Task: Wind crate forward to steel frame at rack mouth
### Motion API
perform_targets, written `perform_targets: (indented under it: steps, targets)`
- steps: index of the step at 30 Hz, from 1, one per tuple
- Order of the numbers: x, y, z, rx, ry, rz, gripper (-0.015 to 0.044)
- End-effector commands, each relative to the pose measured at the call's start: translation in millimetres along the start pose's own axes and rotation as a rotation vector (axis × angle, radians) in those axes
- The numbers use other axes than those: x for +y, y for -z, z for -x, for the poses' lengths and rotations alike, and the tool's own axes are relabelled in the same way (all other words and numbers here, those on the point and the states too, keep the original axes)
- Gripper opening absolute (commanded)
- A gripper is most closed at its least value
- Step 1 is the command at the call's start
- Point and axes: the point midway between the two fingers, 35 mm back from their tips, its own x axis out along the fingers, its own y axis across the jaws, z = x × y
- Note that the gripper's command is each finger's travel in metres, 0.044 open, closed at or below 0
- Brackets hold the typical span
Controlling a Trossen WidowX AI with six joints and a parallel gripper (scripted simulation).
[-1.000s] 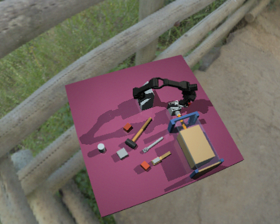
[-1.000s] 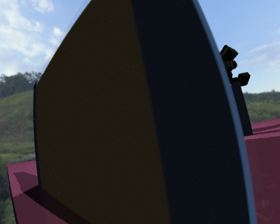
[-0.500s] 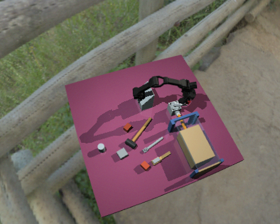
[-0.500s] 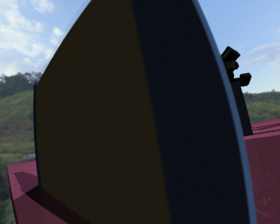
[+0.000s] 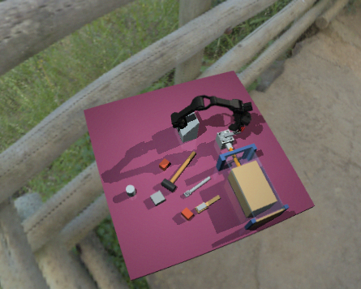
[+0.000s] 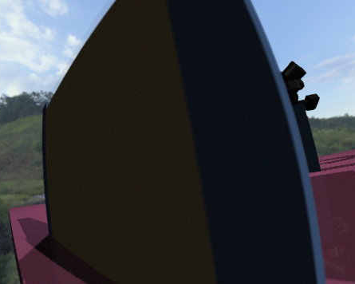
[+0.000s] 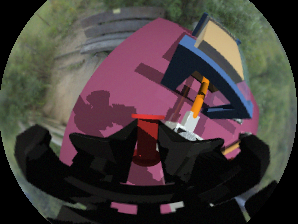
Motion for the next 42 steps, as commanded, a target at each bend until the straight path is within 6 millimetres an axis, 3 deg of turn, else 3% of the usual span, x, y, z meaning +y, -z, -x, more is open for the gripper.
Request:
perform_targets:
  steps: [1, 42]
  targets:
    - [6, 15, 2, 0.026, -0.012, 0.018, 0.0]
    - [13, 60, 24, 0.03, -0.014, 0.021, 0.0]
